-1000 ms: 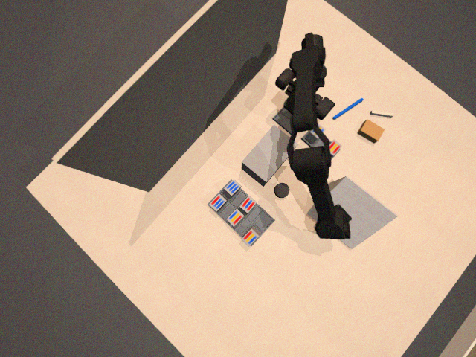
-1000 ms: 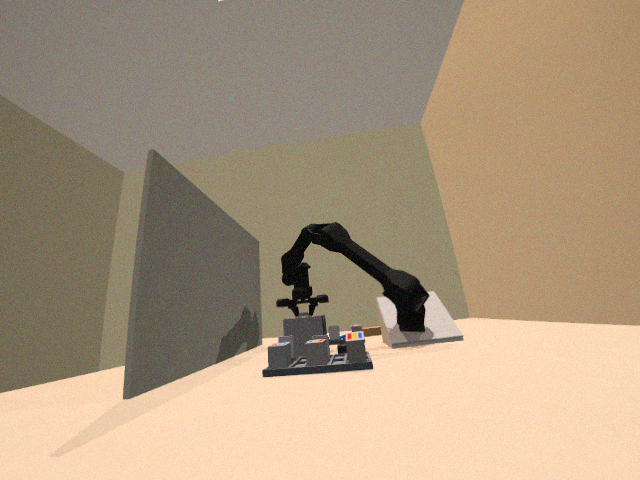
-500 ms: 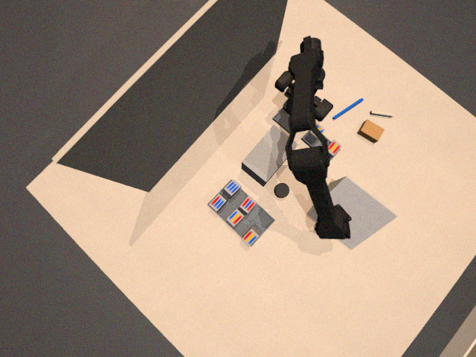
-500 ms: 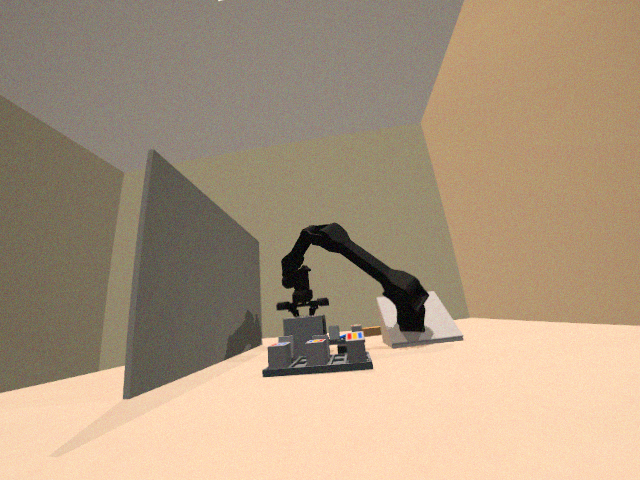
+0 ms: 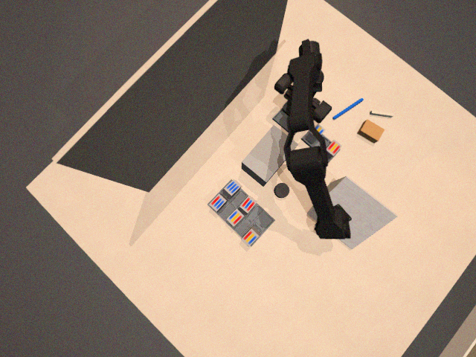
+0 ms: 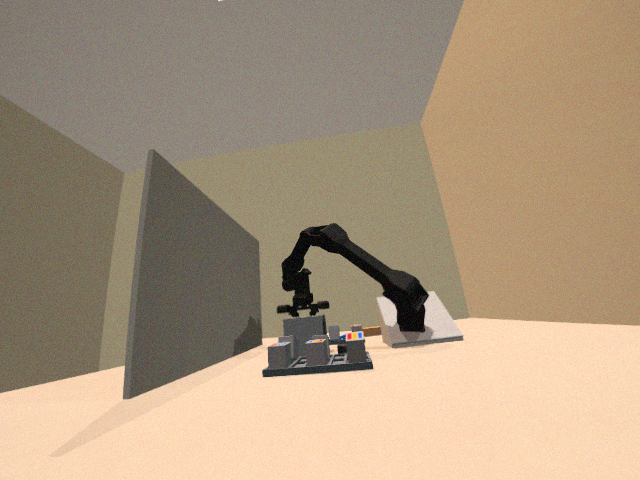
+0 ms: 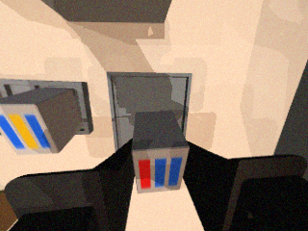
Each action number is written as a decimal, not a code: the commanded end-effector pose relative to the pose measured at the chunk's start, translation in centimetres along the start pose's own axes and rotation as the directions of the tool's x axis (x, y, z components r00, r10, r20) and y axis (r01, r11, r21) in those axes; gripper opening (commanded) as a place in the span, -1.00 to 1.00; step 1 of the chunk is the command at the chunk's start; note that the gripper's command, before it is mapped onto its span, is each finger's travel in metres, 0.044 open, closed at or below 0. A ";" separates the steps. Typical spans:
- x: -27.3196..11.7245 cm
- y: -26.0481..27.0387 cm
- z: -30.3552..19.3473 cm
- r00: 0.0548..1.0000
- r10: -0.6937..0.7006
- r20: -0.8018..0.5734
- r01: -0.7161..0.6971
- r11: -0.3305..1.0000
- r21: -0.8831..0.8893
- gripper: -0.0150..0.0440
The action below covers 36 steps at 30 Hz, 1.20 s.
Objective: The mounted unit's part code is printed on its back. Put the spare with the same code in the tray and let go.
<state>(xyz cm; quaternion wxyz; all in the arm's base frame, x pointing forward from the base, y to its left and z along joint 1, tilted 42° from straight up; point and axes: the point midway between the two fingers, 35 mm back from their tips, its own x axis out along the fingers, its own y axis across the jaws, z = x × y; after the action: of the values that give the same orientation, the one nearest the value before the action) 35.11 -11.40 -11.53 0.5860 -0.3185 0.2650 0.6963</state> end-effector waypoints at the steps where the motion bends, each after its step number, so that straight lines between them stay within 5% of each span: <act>1: 0.4 0.0 0.0 1.000 -0.003 0.004 0.003 1.000 0.005 -0.49; 27: 2.3 0.2 0.2 1.000 -0.003 0.005 0.003 1.000 0.004 -0.49; 36: 2.0 0.2 0.2 1.000 0.000 0.001 0.000 1.000 0.000 0.31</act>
<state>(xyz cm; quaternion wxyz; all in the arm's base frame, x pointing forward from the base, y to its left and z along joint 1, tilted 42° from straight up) 34.67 -9.98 -12.98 0.5863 -0.3181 0.2646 0.6965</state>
